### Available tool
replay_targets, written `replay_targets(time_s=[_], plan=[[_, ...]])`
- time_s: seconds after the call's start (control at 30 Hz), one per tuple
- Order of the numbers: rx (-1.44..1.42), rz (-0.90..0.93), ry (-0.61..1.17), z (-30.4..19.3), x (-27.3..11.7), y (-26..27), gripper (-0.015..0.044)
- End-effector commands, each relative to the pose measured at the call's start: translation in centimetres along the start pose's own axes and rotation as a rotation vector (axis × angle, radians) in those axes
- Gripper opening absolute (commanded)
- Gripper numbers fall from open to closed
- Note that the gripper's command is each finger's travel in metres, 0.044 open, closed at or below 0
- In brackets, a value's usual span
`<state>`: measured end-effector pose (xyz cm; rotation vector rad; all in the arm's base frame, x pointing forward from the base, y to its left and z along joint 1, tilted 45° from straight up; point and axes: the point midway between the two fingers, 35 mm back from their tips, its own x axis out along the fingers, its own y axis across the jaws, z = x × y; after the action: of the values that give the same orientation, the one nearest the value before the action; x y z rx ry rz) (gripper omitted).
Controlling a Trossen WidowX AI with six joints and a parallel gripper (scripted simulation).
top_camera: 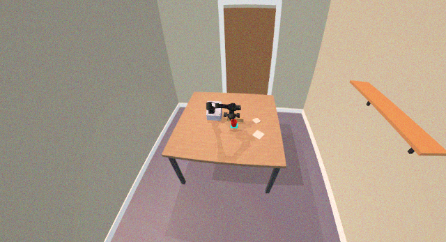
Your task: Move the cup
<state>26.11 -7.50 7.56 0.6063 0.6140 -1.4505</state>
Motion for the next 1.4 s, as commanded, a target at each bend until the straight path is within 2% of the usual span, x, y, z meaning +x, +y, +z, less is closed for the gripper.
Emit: replay_targets(time_s=[0.0, 0.2, 0.6, 1.1, 1.37], plan=[[0.006, 0.001, 0.002, 0.0, -0.6, 0.0, 0.0128], [0.005, 0.001, 0.000, 0.0, -1.3, 0.0, 0.0128], [-0.001, 0.000, -0.001, -0.1, -1.5, 0.0, 0.0440], [0.004, 0.000, 0.003, -0.1, -6.9, 0.2, 0.0440], [0.001, 0.007, -0.001, 0.0, -6.9, 0.3, 0.0440]])
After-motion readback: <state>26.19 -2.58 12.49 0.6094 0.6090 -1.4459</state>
